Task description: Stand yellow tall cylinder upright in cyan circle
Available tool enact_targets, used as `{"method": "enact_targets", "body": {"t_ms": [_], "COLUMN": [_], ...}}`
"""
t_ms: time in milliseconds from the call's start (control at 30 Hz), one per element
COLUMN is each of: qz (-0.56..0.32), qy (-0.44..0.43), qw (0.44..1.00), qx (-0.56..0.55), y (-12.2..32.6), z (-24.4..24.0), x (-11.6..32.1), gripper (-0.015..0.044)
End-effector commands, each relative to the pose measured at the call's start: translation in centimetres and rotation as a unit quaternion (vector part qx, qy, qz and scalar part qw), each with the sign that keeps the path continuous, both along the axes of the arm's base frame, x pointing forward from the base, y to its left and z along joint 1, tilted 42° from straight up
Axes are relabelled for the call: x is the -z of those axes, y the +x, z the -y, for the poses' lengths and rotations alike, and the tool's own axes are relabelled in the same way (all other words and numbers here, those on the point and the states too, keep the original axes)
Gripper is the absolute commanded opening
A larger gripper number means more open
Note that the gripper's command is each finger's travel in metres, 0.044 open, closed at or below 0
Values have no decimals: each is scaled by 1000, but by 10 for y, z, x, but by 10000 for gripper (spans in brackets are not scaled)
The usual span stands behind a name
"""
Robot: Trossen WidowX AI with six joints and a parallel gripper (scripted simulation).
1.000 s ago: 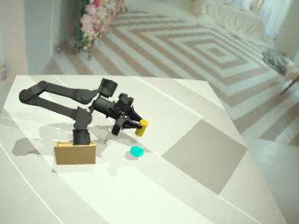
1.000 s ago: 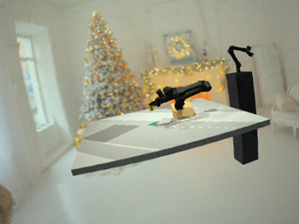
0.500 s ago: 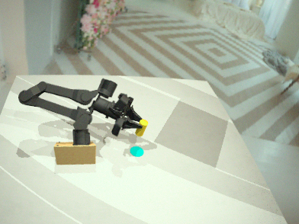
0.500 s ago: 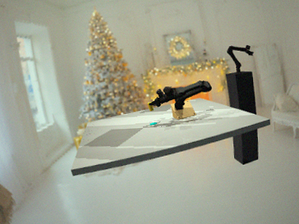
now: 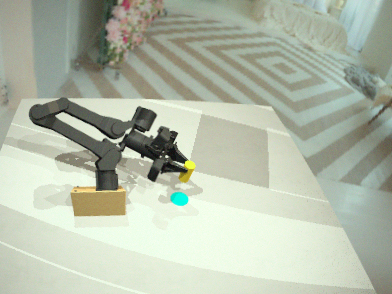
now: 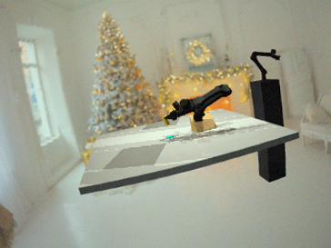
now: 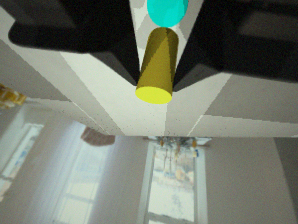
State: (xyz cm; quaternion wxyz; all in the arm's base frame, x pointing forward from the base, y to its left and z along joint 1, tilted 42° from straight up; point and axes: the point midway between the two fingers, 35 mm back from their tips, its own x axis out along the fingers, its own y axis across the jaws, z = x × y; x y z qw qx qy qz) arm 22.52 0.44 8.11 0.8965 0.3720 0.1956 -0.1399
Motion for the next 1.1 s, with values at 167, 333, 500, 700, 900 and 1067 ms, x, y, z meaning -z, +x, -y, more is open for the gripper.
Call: {"method": "enact_targets", "body": {"t_ms": [167,333,500,700,900,1067], "qz": [-13,-18,-22,-24,-23,-21], "qy": [4,4,3,1,-2,-6], "qw": [1000,1000,1000,999,999,999], "qx": [12,17,22,27,32,35], "y": [3,3,3,2,0,-2], "z": [-9,-14,-20,-27,-33,-39], "x": [12,18,24,31,38,43], "gripper": [105,105,105,105,105,105]}}
